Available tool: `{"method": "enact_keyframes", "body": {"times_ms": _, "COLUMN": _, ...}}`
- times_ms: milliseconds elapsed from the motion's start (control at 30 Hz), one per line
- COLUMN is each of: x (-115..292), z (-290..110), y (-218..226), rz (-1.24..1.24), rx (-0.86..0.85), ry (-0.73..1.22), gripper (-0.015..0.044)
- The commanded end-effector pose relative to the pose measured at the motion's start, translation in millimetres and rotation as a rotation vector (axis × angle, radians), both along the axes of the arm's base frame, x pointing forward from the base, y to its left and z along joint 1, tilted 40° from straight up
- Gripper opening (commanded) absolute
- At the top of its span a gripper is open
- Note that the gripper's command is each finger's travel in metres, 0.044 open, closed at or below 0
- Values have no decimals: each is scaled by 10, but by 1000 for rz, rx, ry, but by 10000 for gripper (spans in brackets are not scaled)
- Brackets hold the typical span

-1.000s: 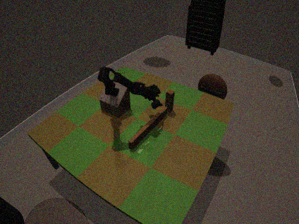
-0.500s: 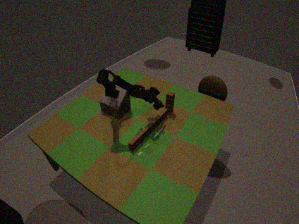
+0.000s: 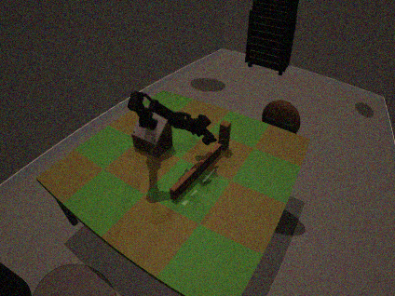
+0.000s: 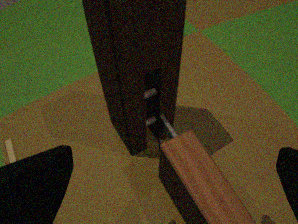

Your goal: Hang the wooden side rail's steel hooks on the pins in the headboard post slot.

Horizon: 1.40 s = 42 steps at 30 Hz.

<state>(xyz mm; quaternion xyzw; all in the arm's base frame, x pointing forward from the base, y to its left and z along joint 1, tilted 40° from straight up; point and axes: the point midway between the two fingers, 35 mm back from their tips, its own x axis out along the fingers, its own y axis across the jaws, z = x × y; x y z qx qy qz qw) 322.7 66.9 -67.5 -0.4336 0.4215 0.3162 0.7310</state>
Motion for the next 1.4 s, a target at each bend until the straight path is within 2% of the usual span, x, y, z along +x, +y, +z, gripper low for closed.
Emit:
{"method": "enact_keyframes", "body": {"times_ms": 0, "x": 26, "z": -30, "y": -1, "rz": -115, "rx": 26, "ry": 39, "gripper": 440}}
{"method": "enact_keyframes", "body": {"times_ms": 367, "x": 142, "z": -120, "y": -19, "rz": -725, "rx": 112, "ry": 160, "gripper": 440}}
{"method": "enact_keyframes", "body": {"times_ms": 700, "x": 219, "z": -131, "y": -33, "rz": -1276, "rx": 146, "ry": 147, "gripper": 440}}
{"method": "enact_keyframes", "body": {"times_ms": 1033, "x": 270, "z": -79, "y": -30, "rz": -1792, "rx": 174, "ry": 3, "gripper": 440}}
{"method": "enact_keyframes", "body": {"times_ms": 1367, "x": 336, "z": 37, "y": -24, "rz": -2240, "rx": 252, "ry": -286, "gripper": 440}}
